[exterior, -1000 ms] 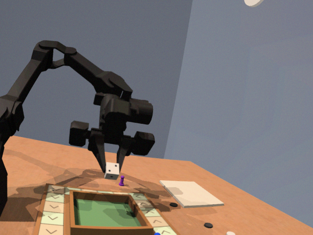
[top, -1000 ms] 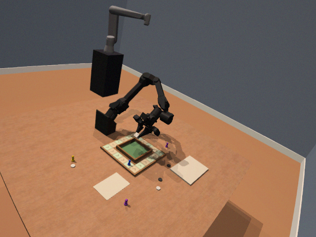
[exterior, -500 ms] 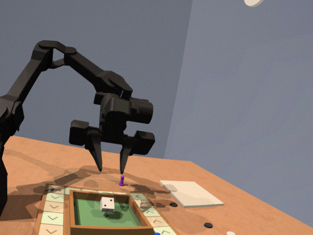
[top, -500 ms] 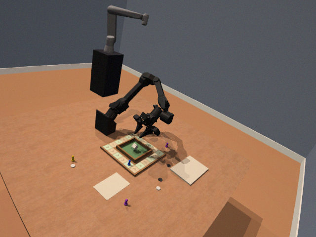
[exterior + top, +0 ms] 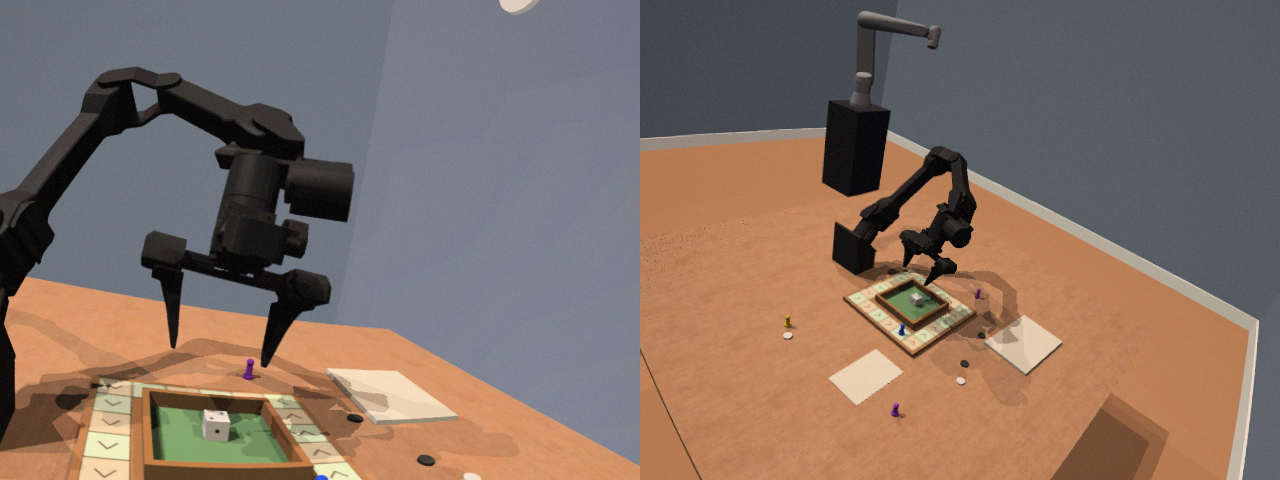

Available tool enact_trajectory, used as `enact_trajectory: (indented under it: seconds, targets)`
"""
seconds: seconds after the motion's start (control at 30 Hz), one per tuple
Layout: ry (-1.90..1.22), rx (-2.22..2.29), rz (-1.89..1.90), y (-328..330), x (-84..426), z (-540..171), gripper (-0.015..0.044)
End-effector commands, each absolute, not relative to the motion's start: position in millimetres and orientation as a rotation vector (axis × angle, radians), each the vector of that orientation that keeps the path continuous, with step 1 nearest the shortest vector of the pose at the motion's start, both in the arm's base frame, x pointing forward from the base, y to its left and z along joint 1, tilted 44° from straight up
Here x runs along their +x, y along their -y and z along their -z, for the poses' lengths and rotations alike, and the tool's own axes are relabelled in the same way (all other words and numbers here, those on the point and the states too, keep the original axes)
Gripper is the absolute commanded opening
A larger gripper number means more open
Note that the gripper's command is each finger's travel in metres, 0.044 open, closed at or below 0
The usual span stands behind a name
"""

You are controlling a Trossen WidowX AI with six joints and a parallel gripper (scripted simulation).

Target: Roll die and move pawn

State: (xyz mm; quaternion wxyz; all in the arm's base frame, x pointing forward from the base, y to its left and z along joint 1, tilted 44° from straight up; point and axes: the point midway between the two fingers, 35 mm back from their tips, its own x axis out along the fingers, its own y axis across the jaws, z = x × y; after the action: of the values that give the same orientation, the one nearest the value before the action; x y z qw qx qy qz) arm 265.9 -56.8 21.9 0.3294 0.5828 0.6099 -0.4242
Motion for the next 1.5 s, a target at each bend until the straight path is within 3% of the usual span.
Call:
enact_trajectory:
  seconds: [0.0,0.17,0.47,0.67,1.47]
  targets:
    - [-1.71,1.814,0.869,58,270,-14,0.044]
    - [-1.705,1.76,0.951,59,264,-10,0.044]
    - [-1.729,1.346,0.267,97,310,38,0.0204]
    - [-1.635,1.022,-0.163,123,332,83,0.02]
    - [-1.631,1.012,-0.176,111,335,99,0.02]
